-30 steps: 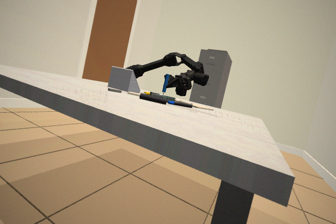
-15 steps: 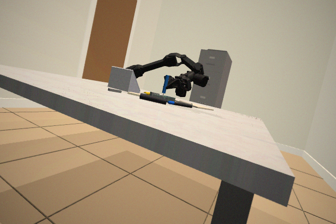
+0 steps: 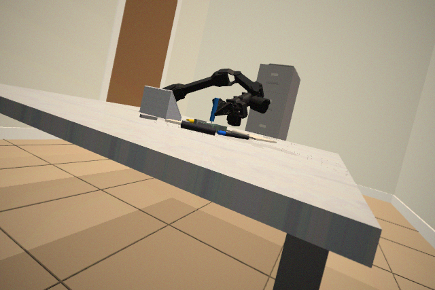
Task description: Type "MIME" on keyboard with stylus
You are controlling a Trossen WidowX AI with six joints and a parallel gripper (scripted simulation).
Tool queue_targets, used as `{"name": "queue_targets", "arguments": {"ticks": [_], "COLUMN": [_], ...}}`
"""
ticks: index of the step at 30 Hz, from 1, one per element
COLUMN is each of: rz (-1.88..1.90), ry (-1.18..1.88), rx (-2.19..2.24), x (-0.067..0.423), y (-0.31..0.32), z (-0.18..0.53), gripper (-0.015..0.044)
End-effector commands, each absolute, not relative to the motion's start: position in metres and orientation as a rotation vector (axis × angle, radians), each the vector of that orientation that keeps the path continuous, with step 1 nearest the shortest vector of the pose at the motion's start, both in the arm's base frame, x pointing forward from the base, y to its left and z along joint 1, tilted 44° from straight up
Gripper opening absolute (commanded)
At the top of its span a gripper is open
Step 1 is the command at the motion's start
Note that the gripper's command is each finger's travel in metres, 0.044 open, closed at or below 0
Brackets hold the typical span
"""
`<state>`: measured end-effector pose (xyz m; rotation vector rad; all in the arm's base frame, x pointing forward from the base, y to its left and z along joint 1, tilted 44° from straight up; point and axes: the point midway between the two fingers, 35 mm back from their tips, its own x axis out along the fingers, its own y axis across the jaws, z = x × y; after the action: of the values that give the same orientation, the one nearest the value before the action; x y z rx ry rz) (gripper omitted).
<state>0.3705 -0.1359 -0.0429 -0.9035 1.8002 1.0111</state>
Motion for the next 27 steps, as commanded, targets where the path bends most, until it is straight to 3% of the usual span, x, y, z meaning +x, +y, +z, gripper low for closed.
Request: {"name": "queue_targets", "arguments": {"ticks": [1, 15, 21, 23, 27], "rz": [1.013, 1.012, 1.012, 1.012, 1.012], "ry": [1.798, 1.802, 1.802, 1.802, 1.802], "rx": [-0.898, -0.885, -0.885, -0.886, -0.888], "x": [0.370, 0.363, 0.363, 0.362, 0.356], "y": [-0.135, -0.162, -0.162, -0.160, -0.152], "z": [-0.043, -0.019, -0.019, -0.017, -0.009], "gripper": [0.0081, 0.0085, 0.0045, 0.0000, 0.0000]}}
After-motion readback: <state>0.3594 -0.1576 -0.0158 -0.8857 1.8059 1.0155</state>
